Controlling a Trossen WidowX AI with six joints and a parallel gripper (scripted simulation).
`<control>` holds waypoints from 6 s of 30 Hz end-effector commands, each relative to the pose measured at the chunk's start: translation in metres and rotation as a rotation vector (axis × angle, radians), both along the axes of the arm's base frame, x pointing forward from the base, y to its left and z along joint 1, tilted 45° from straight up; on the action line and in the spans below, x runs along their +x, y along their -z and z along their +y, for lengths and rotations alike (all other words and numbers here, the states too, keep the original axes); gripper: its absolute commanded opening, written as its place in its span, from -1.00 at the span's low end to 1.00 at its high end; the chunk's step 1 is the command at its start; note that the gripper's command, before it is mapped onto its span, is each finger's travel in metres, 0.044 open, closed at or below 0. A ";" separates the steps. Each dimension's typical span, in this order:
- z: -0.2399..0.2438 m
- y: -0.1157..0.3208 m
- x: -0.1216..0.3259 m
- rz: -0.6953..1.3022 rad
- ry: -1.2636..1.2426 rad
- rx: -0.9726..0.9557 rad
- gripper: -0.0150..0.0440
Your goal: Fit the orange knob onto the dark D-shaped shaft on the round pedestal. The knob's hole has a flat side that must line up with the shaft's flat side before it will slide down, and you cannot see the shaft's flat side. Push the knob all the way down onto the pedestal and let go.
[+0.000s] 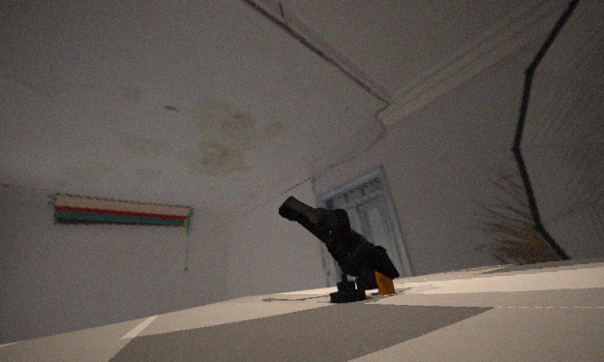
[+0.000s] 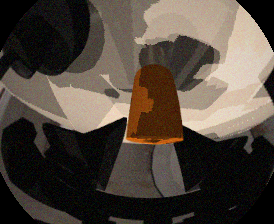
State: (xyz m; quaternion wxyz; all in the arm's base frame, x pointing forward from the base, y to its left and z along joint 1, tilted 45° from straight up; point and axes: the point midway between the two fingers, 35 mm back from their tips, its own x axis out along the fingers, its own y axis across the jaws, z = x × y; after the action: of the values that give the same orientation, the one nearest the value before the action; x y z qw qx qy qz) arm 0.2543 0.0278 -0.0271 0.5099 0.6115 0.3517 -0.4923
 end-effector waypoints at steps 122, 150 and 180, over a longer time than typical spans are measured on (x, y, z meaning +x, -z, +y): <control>0.026 -0.036 -0.004 0.965 -1.763 -0.762 1.00; -0.006 -0.003 -0.002 0.966 -1.762 -0.763 1.00; -0.015 0.004 -0.002 0.967 -1.761 -0.764 -0.29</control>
State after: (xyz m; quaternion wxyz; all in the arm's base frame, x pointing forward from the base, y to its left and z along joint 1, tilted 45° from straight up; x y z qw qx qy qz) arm 0.2520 0.0113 -0.0333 0.6502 -0.3144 0.6559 -0.2197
